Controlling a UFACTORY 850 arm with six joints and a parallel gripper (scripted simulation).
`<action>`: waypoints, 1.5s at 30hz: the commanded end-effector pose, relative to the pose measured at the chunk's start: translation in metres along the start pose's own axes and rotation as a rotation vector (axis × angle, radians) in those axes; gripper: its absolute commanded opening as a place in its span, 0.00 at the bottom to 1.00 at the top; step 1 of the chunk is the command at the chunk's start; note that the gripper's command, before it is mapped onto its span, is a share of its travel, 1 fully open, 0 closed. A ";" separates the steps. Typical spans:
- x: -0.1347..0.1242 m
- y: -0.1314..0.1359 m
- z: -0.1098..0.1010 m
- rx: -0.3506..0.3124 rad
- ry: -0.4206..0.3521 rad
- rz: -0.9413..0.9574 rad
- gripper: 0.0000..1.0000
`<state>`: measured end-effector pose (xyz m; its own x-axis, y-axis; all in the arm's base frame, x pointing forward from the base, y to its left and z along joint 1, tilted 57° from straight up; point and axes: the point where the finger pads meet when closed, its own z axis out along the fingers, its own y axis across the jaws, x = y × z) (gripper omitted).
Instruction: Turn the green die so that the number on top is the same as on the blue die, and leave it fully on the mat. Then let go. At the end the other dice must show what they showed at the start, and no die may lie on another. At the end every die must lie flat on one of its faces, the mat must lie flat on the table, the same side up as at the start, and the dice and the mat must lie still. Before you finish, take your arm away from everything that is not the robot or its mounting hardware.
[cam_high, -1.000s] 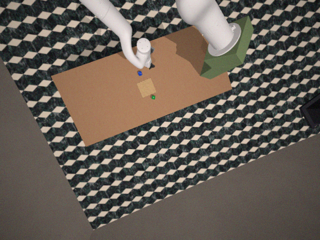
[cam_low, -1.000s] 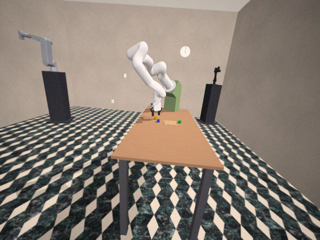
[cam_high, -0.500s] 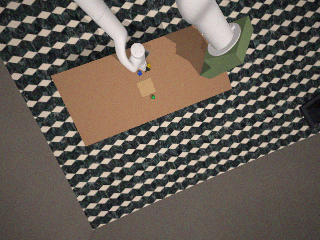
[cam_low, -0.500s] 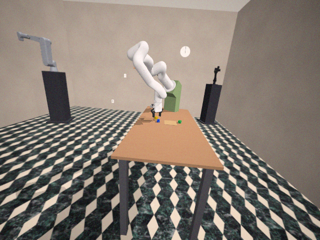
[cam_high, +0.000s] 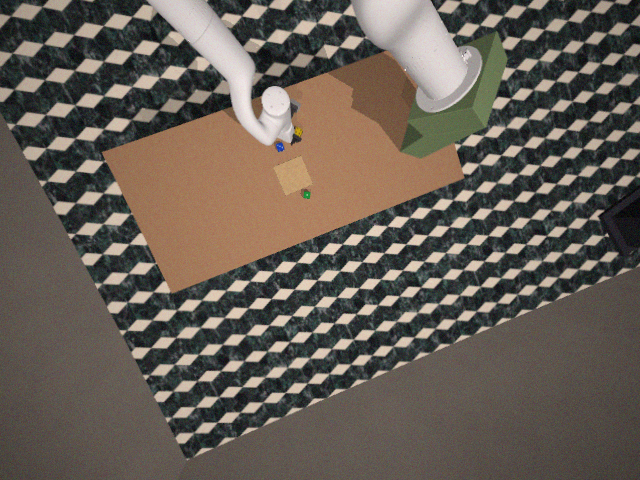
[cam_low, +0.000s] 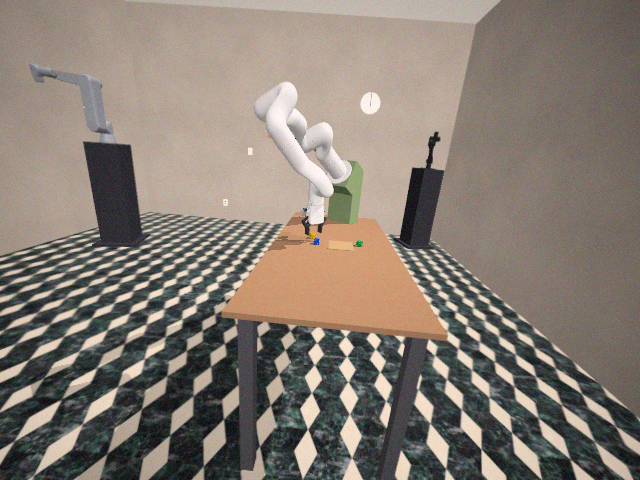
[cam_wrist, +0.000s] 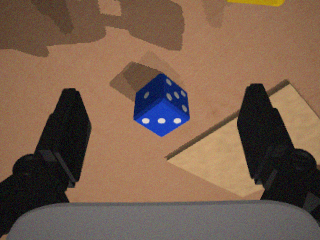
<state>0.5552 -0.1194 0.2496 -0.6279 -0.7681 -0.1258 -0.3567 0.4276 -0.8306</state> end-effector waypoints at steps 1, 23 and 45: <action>0.000 0.000 0.000 0.000 -0.001 0.000 1.00; -0.003 0.004 0.000 0.000 -0.001 0.000 1.00; -0.075 0.101 0.000 0.000 -0.001 0.000 1.00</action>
<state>0.5615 -0.0359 0.1883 -0.6237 -0.7716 -0.1247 -0.3621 0.4266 -0.8288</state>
